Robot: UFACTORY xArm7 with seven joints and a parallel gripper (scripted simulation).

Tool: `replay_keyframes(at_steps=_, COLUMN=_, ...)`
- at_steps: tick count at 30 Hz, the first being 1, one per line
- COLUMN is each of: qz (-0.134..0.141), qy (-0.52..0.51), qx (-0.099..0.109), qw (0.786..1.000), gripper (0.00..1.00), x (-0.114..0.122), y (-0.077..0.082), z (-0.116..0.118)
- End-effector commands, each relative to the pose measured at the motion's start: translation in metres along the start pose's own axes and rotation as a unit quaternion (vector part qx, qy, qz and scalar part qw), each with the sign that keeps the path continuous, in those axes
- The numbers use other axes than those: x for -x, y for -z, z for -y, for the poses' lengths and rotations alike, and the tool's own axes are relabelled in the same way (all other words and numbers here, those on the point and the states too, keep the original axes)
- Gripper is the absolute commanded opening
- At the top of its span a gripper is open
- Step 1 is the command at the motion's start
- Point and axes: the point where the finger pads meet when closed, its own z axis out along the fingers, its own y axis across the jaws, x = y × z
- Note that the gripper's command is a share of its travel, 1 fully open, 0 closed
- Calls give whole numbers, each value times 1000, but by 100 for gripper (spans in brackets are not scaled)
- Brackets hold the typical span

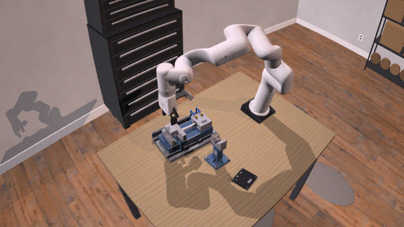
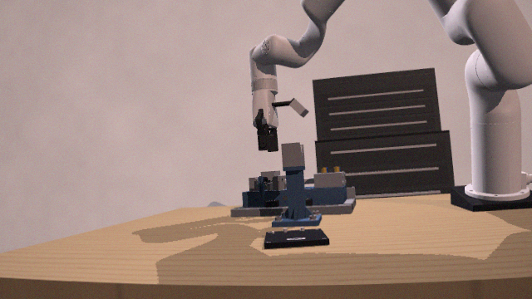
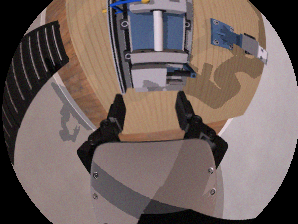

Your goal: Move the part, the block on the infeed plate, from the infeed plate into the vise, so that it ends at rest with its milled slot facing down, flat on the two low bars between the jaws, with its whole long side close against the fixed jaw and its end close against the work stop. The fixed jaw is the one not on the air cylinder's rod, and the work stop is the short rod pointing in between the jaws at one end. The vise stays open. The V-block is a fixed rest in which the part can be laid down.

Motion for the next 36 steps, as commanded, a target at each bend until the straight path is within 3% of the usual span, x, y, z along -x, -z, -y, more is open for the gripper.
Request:
replay_keyframes(at_steps=1, qz=2, qy=0, qx=-1, qw=1000, gripper=81, x=1, y=4, z=1)
replay_keyframes(at_steps=4, qz=2, qy=0, qx=-1, qw=1000, gripper=81, x=1, y=4, z=1)
replay_keyframes(at_steps=5, qz=2, qy=0, qx=-1, qw=1000, gripper=0, x=1, y=4, z=1)
replay_keyframes(at_steps=36, qz=2, qy=0, qx=-1, qw=1000, gripper=0, x=1, y=4, z=1)
